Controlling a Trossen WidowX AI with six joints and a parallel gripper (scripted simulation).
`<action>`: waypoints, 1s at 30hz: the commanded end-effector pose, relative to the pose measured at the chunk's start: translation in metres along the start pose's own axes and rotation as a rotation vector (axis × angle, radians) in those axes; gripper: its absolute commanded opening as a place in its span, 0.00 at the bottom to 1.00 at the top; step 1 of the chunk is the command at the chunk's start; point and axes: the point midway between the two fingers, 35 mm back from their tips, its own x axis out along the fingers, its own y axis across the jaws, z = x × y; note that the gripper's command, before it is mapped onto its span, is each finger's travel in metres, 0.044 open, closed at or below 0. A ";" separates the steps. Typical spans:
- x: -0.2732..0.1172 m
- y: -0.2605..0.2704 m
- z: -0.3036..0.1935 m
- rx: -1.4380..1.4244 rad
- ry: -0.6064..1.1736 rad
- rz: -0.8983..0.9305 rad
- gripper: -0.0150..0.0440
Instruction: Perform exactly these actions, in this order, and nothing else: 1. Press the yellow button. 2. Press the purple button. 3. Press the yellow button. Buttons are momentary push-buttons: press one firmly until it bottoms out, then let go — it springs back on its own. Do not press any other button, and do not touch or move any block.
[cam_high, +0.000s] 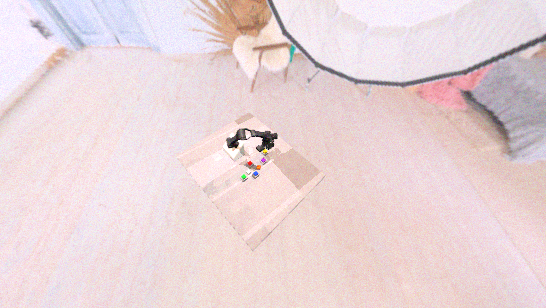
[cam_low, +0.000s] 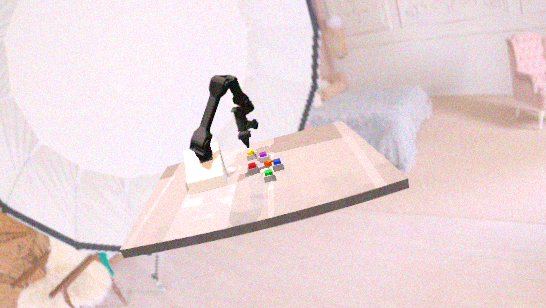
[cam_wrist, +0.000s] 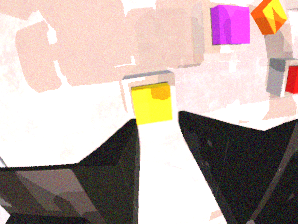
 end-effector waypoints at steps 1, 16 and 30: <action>0.000 0.000 0.001 -0.003 -0.005 0.001 0.29; 0.014 0.000 0.001 -0.003 -0.005 0.000 0.29; 0.032 0.000 0.001 -0.003 -0.005 -0.001 0.29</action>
